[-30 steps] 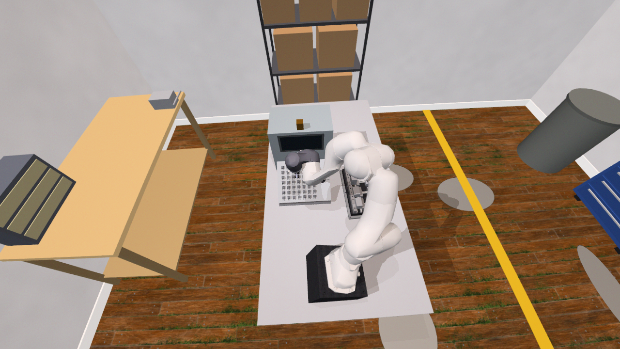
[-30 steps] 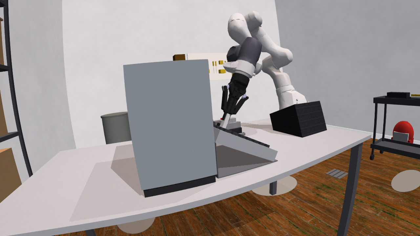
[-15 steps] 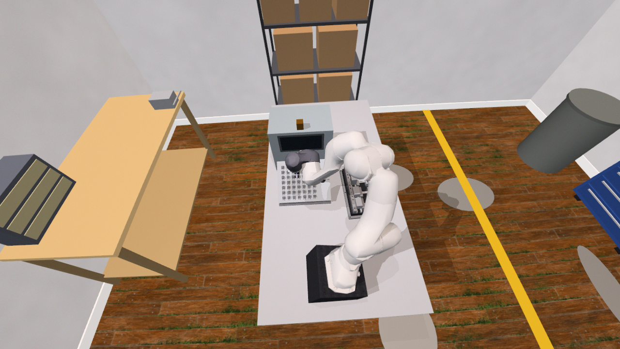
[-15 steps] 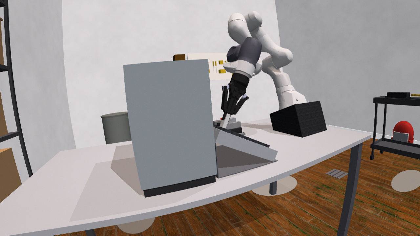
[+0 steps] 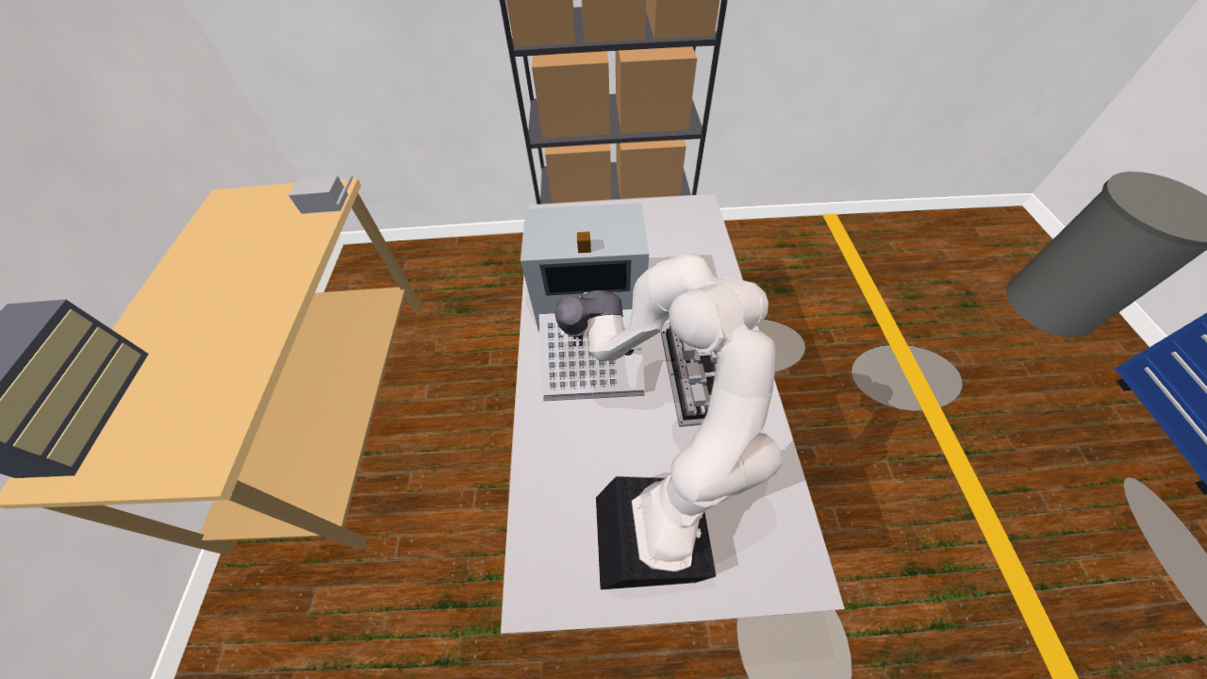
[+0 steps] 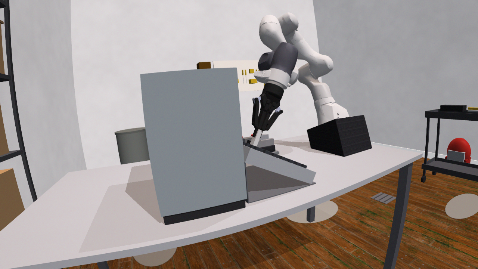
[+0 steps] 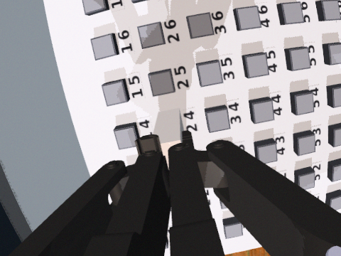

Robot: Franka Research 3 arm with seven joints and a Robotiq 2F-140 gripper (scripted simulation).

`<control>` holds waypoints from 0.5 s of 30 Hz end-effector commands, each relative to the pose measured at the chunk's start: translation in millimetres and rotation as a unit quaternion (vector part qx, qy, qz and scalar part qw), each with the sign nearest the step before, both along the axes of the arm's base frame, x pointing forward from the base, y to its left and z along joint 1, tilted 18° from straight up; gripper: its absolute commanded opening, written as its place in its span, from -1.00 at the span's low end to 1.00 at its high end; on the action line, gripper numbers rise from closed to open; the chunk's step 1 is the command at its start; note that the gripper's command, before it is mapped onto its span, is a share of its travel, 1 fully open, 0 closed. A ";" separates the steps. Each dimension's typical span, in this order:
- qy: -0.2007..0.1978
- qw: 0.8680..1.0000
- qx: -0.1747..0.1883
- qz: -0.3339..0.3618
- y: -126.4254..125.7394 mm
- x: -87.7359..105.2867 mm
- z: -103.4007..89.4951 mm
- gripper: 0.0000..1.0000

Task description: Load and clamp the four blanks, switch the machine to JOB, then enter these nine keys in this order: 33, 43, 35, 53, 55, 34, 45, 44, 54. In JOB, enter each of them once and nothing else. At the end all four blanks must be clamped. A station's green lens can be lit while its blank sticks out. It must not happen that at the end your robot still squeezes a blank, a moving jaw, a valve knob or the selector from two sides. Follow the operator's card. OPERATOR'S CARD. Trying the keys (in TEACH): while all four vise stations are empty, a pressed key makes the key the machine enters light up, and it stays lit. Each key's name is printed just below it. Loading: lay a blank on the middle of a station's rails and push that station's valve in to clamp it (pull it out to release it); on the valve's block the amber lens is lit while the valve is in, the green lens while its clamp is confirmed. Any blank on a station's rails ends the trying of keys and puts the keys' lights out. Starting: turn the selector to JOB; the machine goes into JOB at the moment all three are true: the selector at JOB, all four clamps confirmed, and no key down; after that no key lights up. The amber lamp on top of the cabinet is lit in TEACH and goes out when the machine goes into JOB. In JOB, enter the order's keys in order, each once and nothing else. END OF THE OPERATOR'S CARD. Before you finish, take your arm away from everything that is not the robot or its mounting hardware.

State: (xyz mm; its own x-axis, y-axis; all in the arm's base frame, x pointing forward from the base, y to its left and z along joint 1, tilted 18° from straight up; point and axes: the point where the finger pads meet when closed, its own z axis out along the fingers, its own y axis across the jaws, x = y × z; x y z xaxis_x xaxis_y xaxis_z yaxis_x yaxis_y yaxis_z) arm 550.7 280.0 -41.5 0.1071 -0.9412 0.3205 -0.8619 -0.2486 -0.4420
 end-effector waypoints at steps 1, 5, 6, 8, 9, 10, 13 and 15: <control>0.000 1.000 0.002 -0.001 -0.3 1.0 -0.3 -1.00; 0.000 1.000 0.002 -0.001 0.4 -0.5 2.2 -1.00; 0.000 1.000 0.002 -0.001 0.7 -1.1 3.1 -1.00; 0.000 1.000 0.002 -0.001 1.3 -2.4 5.4 -1.00; 0.000 1.000 0.002 -0.001 1.6 -3.2 6.7 -1.00; 0.000 1.000 0.002 -0.001 2.0 -4.0 8.1 -1.00; 0.000 1.000 0.002 -0.001 2.4 -4.9 9.6 -1.00; 0.000 1.000 0.002 -0.001 3.3 -6.7 12.7 -1.00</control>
